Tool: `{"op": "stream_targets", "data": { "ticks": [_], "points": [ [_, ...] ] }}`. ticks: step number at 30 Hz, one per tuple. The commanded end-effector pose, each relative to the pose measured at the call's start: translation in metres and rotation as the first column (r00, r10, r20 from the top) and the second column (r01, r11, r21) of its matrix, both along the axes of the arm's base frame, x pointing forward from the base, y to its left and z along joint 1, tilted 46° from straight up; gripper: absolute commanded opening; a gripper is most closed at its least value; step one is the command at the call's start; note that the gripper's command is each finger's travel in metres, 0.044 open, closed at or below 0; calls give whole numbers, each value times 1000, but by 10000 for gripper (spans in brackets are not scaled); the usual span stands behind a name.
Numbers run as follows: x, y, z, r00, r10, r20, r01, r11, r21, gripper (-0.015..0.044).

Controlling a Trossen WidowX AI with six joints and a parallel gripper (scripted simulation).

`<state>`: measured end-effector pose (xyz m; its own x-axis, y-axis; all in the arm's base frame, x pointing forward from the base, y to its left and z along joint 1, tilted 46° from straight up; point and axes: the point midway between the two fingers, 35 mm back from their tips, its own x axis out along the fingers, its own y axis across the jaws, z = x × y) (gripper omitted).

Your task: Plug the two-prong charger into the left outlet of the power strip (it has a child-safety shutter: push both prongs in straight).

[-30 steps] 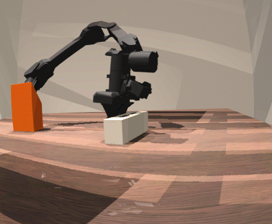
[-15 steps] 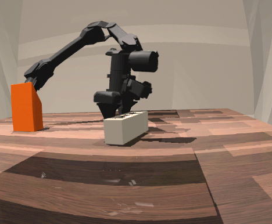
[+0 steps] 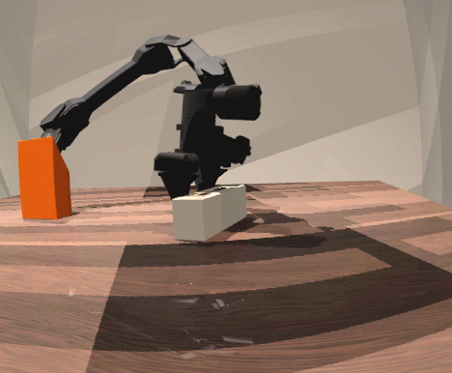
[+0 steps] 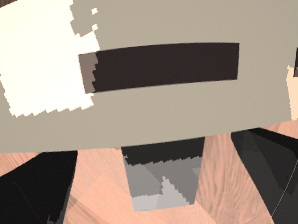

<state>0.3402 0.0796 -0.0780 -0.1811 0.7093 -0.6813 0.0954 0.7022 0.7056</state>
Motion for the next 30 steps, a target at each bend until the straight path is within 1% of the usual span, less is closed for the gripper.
{"op": "stream_targets", "data": {
  "ticks": [1,30],
  "points": [
    [-1,0,1,1000,-2,6,2,1000,2,440],
    [-8,0,2,1000,-6,23,6,1000,3,440]
  ]
}}
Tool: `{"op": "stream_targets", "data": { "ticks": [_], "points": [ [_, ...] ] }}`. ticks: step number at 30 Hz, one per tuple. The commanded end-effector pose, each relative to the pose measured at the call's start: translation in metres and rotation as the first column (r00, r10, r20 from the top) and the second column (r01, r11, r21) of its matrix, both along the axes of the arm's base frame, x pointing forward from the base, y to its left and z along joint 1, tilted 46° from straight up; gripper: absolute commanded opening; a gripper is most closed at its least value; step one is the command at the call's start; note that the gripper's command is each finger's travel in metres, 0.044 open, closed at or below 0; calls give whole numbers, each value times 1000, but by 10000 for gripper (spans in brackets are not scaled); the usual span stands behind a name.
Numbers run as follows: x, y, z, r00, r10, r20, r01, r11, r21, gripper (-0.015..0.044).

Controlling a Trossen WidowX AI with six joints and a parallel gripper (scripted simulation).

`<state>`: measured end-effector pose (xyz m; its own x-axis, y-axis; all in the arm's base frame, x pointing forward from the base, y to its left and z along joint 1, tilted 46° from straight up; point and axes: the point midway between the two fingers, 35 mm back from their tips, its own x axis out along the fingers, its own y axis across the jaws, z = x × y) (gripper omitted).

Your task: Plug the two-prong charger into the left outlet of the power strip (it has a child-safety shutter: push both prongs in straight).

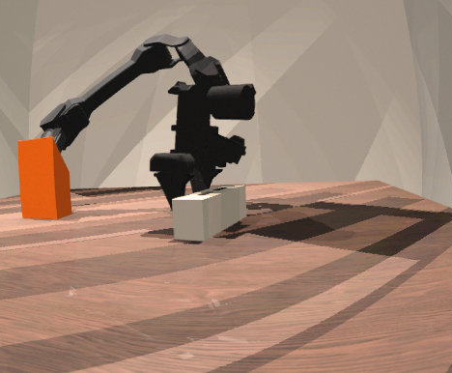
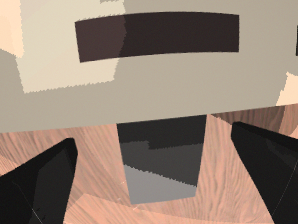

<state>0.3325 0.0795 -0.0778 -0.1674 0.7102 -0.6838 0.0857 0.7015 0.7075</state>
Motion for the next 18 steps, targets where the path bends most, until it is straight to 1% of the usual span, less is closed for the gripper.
{"op": "stream_targets", "data": {
  "ticks": [1,18],
  "points": [
    [-1,0,2,1000,-3,7,3,1000,3,440],
    [-15,0,3,1000,-3,6,3,1000,3,440]
  ]
}}
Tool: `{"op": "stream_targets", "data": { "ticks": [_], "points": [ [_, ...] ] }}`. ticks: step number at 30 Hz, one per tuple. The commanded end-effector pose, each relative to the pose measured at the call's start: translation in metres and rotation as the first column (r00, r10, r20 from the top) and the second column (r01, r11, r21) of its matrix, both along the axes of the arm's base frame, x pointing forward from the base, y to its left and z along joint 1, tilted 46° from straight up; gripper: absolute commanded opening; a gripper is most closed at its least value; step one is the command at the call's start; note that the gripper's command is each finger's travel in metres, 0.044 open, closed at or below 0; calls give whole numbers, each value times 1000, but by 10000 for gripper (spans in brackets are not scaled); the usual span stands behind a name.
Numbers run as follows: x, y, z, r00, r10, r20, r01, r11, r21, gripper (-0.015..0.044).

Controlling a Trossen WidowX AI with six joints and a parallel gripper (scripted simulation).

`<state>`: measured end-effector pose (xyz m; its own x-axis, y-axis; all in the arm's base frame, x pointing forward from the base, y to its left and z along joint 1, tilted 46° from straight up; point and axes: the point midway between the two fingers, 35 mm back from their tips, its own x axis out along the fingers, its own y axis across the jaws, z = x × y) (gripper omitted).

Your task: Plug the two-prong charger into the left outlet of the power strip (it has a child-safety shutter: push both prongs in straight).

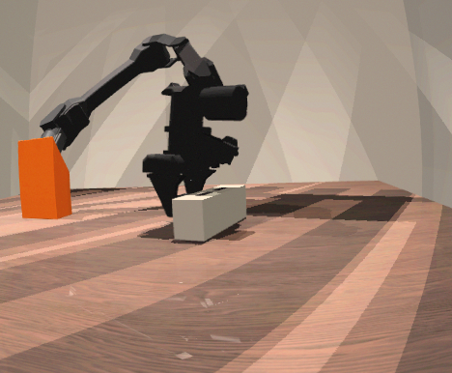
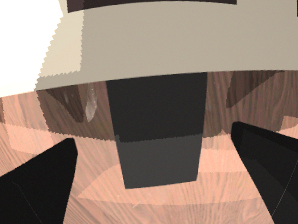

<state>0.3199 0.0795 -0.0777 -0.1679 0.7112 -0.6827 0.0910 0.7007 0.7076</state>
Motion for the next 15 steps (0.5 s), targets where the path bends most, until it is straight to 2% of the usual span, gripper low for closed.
{"op": "stream_targets", "data": {
  "ticks": [1,15],
  "points": [
    [-3,0,3,1000,0,11,-1,1000,2,440],
    [-17,0,4,1000,0,10,0,1000,2,440]
  ]
}}
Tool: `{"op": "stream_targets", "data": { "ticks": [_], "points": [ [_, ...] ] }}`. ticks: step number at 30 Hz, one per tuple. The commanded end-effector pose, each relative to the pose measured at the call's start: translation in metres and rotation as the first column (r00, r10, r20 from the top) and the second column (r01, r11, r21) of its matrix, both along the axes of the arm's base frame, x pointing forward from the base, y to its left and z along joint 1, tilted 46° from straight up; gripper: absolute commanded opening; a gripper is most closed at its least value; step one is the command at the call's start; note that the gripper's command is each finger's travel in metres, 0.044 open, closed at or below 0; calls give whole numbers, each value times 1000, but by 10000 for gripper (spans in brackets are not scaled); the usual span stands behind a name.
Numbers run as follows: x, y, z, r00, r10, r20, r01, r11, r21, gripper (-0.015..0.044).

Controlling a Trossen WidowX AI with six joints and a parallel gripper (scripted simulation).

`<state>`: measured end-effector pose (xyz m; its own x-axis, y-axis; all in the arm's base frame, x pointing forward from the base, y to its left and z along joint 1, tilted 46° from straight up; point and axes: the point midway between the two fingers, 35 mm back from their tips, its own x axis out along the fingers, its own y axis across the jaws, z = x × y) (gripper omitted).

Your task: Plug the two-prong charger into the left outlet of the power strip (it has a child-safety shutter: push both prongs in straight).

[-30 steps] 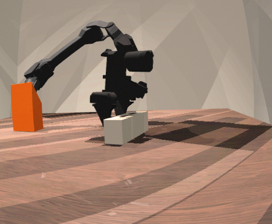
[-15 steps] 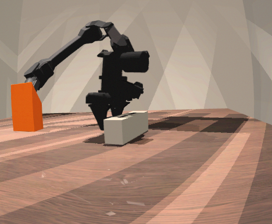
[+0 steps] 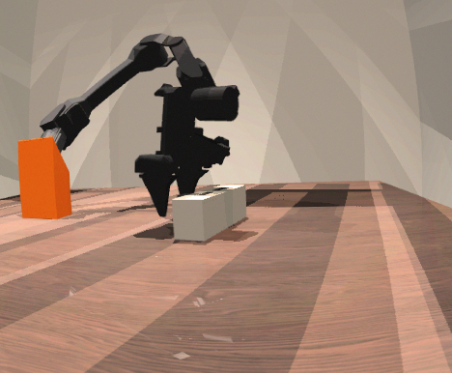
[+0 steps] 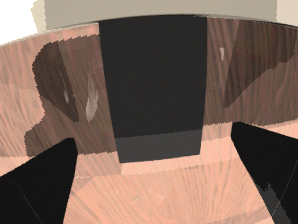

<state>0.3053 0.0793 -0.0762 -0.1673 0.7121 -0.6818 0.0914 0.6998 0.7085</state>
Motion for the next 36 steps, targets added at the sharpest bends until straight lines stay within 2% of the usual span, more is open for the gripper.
{"op": "stream_targets", "data": {
  "ticks": [1,29,32,36],
  "points": [
    [-3,0,3,1000,1,10,-1,1000,1,440],
    [-28,-1,3,1000,-9,8,9,1000,1,440],
    [-18,-15,14,985,-120,121,123,992,-14,440],
    [-7,-41,37,902,-299,312,313,950,4,440]
  ]
}}
